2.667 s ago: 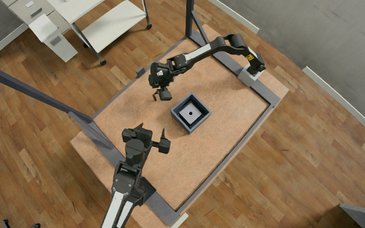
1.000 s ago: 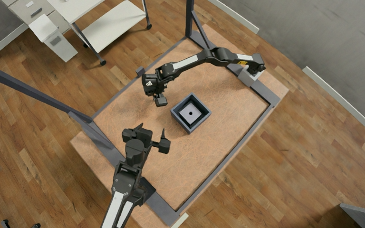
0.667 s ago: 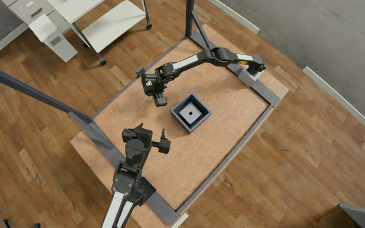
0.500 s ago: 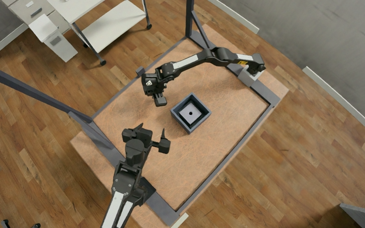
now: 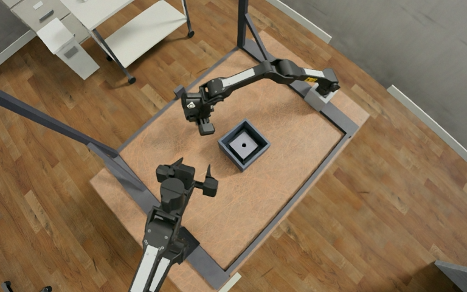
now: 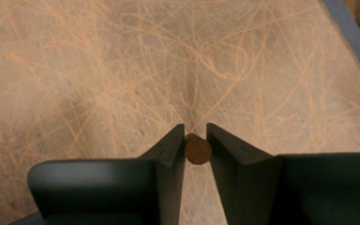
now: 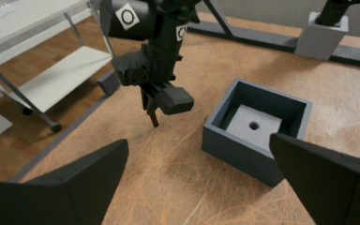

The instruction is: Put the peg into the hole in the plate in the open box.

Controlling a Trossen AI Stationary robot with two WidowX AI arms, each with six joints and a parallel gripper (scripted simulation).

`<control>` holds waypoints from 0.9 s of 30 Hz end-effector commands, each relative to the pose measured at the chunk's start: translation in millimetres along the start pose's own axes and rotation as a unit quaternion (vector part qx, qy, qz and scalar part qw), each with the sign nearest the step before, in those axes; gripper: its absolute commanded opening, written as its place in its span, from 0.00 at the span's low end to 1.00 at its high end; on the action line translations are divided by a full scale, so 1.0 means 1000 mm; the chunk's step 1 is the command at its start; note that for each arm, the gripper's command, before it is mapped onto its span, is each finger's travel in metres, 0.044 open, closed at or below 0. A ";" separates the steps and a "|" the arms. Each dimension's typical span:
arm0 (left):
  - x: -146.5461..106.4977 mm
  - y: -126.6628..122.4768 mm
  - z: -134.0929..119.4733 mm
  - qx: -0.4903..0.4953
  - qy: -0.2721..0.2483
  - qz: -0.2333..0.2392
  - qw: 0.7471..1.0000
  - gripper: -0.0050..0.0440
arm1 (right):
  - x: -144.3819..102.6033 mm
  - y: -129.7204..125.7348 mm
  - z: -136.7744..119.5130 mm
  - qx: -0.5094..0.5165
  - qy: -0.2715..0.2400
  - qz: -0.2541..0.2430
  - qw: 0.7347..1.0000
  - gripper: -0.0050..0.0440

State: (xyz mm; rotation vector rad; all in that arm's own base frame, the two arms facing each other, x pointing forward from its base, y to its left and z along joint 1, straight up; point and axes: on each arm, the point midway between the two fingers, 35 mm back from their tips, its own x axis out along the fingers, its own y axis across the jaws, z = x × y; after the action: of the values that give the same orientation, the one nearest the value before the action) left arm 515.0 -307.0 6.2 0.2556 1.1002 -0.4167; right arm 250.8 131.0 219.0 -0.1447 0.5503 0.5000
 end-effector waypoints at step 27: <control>-0.183 0.129 -0.021 -0.036 -0.092 0.007 0.995 0.16 | -0.100 -0.061 0.006 0.075 -0.017 -0.124 0.989 1.00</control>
State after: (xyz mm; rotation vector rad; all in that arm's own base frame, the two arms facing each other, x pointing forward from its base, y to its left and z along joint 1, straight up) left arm 503.3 -156.0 160.1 0.1647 0.9374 -0.3590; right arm 214.0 43.2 267.3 -0.0644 0.5454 0.2261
